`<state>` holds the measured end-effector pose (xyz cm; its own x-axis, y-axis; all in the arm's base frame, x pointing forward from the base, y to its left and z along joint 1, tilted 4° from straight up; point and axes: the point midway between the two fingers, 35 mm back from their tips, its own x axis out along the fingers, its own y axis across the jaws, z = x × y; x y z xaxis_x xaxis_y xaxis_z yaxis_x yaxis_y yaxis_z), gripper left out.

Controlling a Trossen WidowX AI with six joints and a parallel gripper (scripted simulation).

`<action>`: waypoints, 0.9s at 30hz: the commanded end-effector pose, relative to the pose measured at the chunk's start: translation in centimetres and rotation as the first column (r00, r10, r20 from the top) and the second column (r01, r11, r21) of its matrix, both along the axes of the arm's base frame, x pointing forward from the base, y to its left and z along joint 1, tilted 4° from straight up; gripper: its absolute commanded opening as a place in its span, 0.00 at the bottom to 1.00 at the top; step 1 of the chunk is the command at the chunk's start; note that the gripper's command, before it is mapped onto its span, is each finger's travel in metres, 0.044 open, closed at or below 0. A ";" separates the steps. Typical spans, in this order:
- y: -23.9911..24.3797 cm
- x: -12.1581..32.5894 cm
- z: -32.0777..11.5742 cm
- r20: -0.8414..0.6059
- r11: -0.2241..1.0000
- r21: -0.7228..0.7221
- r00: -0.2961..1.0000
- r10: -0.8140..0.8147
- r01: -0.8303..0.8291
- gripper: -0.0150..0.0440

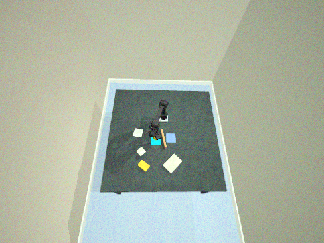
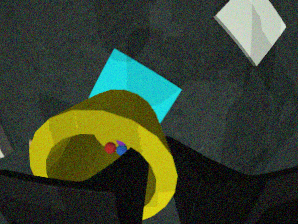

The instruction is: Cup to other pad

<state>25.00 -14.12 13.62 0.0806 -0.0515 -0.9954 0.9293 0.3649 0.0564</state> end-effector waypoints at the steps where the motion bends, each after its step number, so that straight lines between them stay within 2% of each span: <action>1: -0.1 0.1 -0.2 0.001 1.000 0.004 1.000 0.006 -0.006 0.25; 27: -0.5 0.4 -3.5 0.001 1.000 0.004 1.000 0.006 -0.006 0.25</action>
<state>25.39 -14.65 10.57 0.0822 -0.0522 -0.9953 0.9285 0.3670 0.0574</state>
